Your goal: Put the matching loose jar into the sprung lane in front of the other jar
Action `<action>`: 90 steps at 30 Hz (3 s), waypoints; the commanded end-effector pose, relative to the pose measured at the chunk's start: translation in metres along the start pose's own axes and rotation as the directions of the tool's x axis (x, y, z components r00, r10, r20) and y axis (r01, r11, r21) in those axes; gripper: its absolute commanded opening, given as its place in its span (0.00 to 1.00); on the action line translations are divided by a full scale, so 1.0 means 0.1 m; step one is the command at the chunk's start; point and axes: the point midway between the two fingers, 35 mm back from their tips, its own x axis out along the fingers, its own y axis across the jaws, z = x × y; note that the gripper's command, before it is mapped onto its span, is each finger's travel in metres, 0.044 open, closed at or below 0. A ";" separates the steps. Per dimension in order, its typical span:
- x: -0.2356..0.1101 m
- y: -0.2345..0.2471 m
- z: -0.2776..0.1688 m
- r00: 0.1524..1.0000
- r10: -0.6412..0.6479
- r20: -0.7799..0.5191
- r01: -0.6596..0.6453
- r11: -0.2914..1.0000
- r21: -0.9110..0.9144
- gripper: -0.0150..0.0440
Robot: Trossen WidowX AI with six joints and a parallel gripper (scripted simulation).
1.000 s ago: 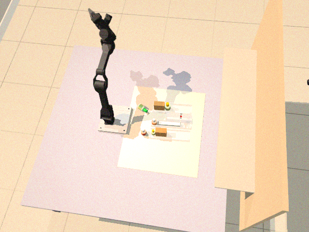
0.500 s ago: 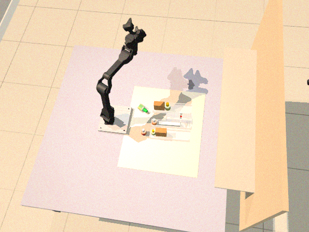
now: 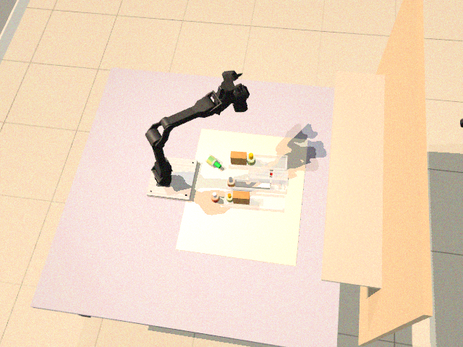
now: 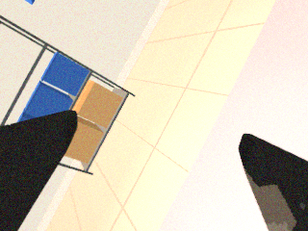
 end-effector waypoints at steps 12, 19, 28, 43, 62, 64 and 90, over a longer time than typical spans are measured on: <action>-1.22 -2.21 0.24 0.765 -0.643 -0.036 0.640 0.765 -0.075 1.00; -2.11 -2.91 -0.12 0.548 -0.810 -0.207 0.806 0.578 -0.128 1.00; -3.11 -3.27 -0.82 0.313 -0.816 -0.486 0.862 0.459 -0.215 1.00; -2.95 -3.64 -0.99 0.313 -0.816 -0.485 0.862 0.459 -0.215 1.00; -2.85 -3.90 -1.14 0.313 -0.816 -0.486 0.862 0.459 -0.215 1.00; -2.84 -3.93 -1.16 0.313 -0.816 -0.486 0.862 0.459 -0.215 1.00; -2.82 -3.99 -1.20 0.313 -0.816 -0.486 0.862 0.459 -0.215 0.39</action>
